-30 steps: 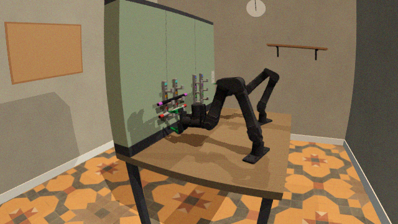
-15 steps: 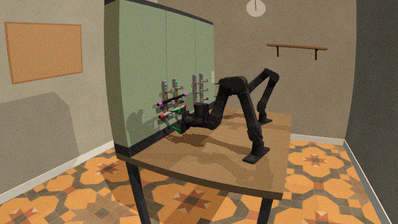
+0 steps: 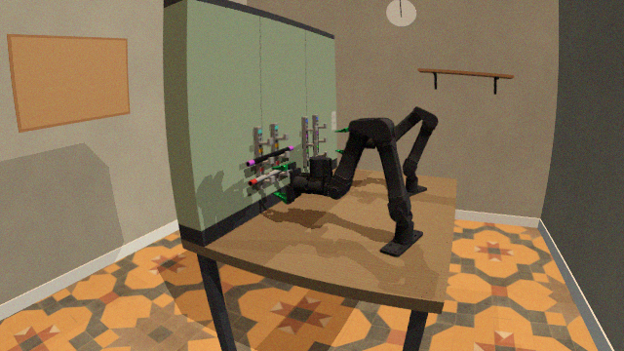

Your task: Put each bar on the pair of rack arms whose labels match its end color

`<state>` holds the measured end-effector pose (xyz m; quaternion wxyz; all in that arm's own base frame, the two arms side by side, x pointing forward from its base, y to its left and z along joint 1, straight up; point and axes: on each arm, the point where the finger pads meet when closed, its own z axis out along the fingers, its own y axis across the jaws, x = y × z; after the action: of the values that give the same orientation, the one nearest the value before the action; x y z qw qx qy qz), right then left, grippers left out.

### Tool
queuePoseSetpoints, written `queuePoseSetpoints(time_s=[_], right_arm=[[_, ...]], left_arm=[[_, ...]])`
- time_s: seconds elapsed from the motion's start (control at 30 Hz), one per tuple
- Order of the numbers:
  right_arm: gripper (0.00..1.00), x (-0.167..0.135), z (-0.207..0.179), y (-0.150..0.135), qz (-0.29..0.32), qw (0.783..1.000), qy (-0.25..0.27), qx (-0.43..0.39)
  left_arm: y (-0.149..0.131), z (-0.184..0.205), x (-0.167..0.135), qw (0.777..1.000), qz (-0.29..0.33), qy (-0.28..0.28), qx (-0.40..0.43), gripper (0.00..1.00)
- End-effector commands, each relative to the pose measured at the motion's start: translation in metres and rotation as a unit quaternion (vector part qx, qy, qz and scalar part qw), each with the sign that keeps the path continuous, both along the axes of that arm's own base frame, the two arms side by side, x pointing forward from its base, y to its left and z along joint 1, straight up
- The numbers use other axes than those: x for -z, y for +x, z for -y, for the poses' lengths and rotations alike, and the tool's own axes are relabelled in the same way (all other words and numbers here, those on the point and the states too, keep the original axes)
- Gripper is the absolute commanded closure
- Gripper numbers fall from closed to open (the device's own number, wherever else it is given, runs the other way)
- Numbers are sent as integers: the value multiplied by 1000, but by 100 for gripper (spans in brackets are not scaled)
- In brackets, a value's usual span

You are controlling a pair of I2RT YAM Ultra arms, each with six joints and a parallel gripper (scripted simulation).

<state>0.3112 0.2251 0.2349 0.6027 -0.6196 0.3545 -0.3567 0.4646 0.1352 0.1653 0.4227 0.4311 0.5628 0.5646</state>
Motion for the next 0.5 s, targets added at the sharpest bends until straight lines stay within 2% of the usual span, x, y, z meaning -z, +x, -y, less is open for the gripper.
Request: queuePoseSetpoints(time_s=[0.0, 0.47], right_arm=[[0, -7, 5, -2, 5, 1000, 11, 1], [0, -7, 5, -2, 5, 1000, 11, 1]], left_arm=[[-3, 7, -10, 1000, 4, -4, -5, 0], [-4, 29, -23, 1000, 4, -4, -5, 0]])
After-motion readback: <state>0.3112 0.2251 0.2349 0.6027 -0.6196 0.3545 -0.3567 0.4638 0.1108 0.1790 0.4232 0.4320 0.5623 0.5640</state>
